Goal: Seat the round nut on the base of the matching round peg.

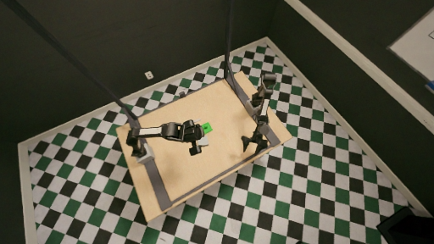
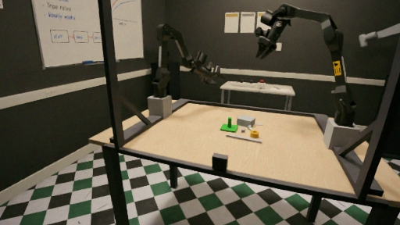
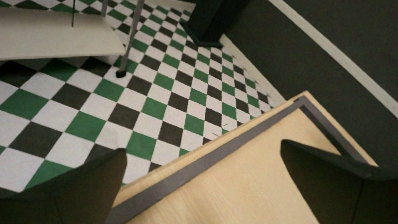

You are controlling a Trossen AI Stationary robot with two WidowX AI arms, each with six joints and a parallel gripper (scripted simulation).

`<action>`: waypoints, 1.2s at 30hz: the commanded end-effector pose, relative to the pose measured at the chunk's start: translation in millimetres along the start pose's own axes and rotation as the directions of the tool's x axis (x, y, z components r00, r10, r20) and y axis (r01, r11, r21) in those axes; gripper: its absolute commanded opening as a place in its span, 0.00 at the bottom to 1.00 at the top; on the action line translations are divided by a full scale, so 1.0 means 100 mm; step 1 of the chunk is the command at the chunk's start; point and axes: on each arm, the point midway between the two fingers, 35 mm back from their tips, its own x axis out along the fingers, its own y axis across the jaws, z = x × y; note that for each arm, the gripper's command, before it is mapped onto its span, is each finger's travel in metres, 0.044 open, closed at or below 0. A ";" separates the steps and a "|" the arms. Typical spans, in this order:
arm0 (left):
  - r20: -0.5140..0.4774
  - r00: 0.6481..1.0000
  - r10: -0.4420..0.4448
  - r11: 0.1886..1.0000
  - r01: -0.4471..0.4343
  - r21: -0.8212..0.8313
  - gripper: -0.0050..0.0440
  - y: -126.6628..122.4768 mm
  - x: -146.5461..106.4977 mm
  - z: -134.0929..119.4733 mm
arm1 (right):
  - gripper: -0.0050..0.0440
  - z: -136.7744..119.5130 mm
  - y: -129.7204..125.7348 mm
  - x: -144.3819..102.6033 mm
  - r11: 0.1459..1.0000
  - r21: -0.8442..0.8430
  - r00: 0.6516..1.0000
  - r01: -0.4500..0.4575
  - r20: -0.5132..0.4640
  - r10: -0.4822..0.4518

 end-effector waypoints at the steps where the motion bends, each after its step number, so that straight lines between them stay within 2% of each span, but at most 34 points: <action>1: 0.017 1.000 -0.008 1.000 0.008 0.006 1.00 -0.03 -0.01 0.07 | 1.00 0.02 0.02 -0.09 1.000 -0.006 1.000 0.006 0.024 -0.006; 18: 0.017 1.000 -0.008 1.000 0.008 0.006 1.00 -0.03 -0.01 0.07 | 1.00 0.02 0.02 -0.09 1.000 -0.006 1.000 0.006 0.024 -0.006; 20: 0.020 1.000 -0.012 1.000 0.012 0.012 1.00 -0.06 -0.01 0.09 | 0.90 0.01 0.03 -0.05 1.000 -0.013 1.000 -0.003 0.013 0.003; 24: -0.002 0.999 -0.039 0.997 0.039 0.060 1.00 -0.30 0.00 0.10 | 0.71 -0.10 0.25 0.21 0.990 -0.099 0.994 -0.098 -0.065 0.092; 28: -0.070 0.994 -0.079 0.987 0.088 0.137 1.00 -0.72 0.00 0.01 | 0.71 -0.32 0.64 0.57 0.933 -0.253 0.959 -0.255 -0.189 0.211; 32: -0.136 0.984 -0.115 0.967 0.142 0.212 1.00 -1.12 -0.06 -0.10 | 0.71 -0.57 0.97 0.91 0.836 -0.398 0.914 -0.379 -0.303 0.270; 34: -0.136 0.984 -0.115 0.967 0.142 0.212 1.00 -1.12 -0.06 -0.10 | 0.71 -0.57 0.97 0.91 0.836 -0.398 0.914 -0.379 -0.303 0.270; 36: -0.172 0.976 -0.132 0.953 0.172 0.251 1.00 -1.33 -0.12 -0.17 | 0.71 -0.70 1.11 1.08 0.773 -0.474 0.895 -0.422 -0.352 0.273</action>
